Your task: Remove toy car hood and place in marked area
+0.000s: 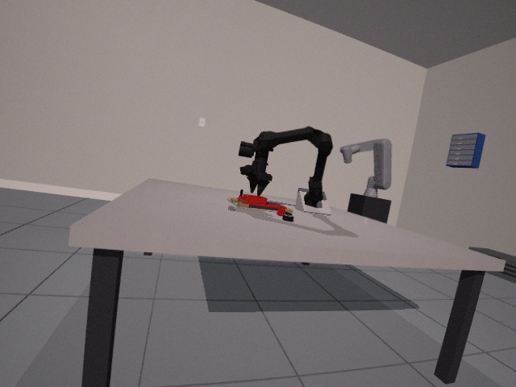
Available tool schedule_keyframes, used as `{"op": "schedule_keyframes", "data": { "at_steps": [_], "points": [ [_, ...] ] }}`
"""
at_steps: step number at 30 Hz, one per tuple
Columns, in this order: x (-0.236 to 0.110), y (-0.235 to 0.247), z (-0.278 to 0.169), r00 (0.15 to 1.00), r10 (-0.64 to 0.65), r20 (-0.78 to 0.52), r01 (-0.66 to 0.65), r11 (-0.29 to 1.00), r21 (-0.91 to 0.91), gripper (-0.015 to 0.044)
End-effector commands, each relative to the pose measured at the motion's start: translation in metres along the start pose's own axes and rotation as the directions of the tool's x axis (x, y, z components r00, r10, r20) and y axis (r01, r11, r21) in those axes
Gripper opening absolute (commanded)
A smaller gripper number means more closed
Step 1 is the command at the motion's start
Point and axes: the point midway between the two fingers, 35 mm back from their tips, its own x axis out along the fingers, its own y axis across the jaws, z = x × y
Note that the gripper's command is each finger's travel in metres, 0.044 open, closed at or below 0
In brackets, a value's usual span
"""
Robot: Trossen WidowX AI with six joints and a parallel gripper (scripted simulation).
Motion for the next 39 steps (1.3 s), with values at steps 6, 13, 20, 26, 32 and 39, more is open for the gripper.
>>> {"op": "schedule_keyframes", "data": {
  "at_steps": [6, 13, 20, 26, 32, 39],
  "points": [
    [0.006, 0.0, -0.002, 1.0, 0.006, -0.003, -0.006, 1.0, 0.01, 0.044],
    [0.009, 0.0, -0.002, 1.0, 0.006, -0.003, -0.006, 1.0, 0.01, 0.044],
    [0.013, 0.0, -0.002, 1.0, 0.006, -0.003, -0.006, 1.0, 0.01, 0.044],
    [0.016, 0.001, -0.002, 1.0, 0.007, -0.003, -0.007, 1.0, 0.01, 0.044],
    [0.018, 0.001, -0.002, 1.0, 0.007, -0.003, -0.007, 1.0, 0.01, 0.044],
    [0.022, 0.001, -0.002, 1.0, 0.007, -0.003, -0.007, 1.0, 0.01, 0.044]
  ]
}}
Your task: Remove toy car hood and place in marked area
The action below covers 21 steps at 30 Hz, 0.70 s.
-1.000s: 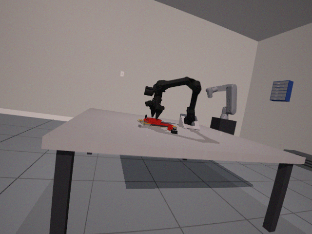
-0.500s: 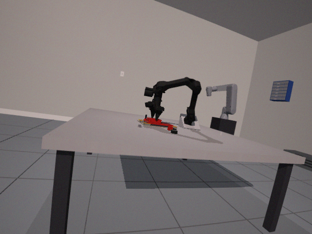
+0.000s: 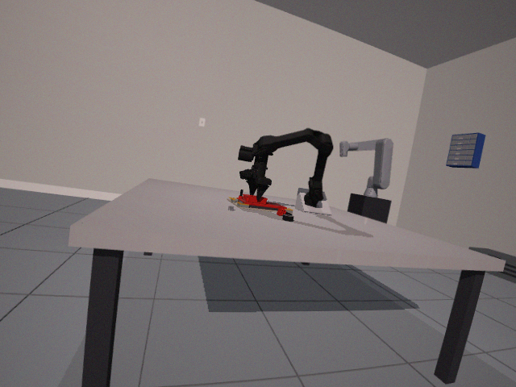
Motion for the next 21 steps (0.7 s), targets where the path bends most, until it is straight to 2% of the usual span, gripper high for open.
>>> {"op": "schedule_keyframes", "data": {
  "at_steps": [1, 9, 13, 21],
  "points": [
    [0.0039, -0.0004, -0.0018, 1.0, 0.006, -0.004, -0.006, 1.0, 0.011, 0.044],
    [0.0075, -0.0003, -0.002, 1.0, 0.006, -0.004, -0.006, 1.0, 0.011, 0.044],
    [0.0043, 0.0001, -0.0001, 1.0, 0.0, 0.0, 0.0, 1.0, 0.0, 0.0335],
    [0.0043, 0.0001, -0.0001, 1.0, 0.0, 0.0, 0.0, 1.0, 0.0, 0.0282]
  ]
}}
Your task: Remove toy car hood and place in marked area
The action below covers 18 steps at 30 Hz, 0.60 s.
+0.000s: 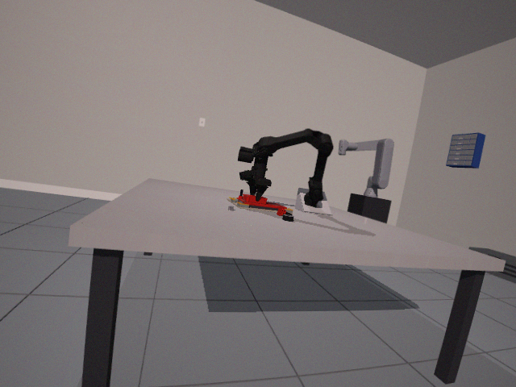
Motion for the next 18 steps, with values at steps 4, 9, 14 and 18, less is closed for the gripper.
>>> {"op": "schedule_keyframes", "data": {
  "at_steps": [4, 9, 14, 18],
  "points": [
    [-0.0007, 0.0002, 0.0001, 1.0, 0.0, 0.0, 0.0, 1.0, -0.001, 0.0196],
    [-0.0035, 0.0001, 0.0003, 1.0, 0.0, 0.0, 0.0, 1.0, -0.001, 0.0065],
    [-0.0067, 0.0, 0.0004, 1.0, -0.001, 0.0, 0.001, 1.0, -0.001, 0.0],
    [-0.0093, -0.0001, 0.0004, 1.0, -0.001, 0.0, 0.001, 1.0, -0.001, 0.0]
  ]
}}
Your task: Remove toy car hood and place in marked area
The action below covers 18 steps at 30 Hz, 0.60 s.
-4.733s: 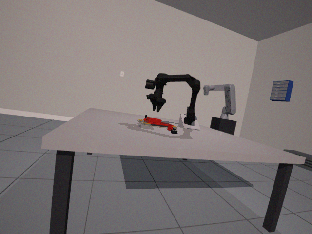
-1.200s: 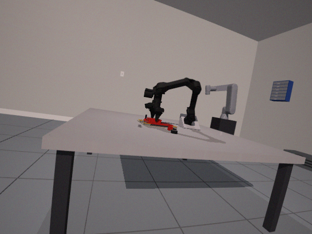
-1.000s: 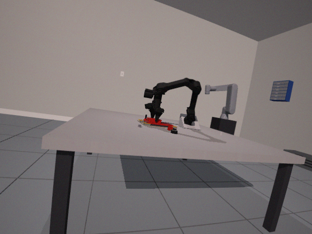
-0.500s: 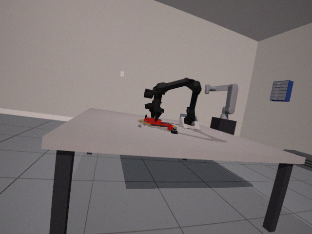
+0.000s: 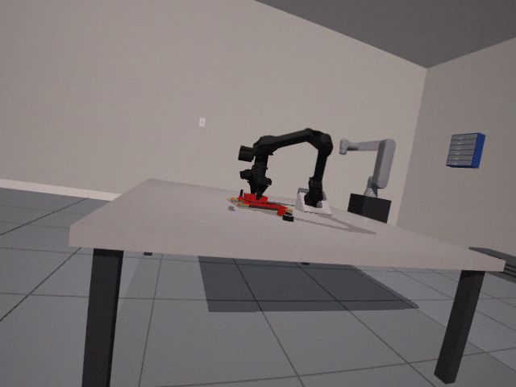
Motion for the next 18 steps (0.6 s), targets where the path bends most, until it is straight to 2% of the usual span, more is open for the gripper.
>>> {"op": "schedule_keyframes", "data": {
  "at_steps": [1, 18],
  "points": [
    [-0.005, 0.0, 0.002, 1.0, -0.003, 0.006, 0.003, 1.0, -0.009, 0.0],
    [-0.016, 0.0, 0.002, 1.0, -0.004, 0.005, 0.004, 1.0, -0.009, 0.0]
  ]
}}
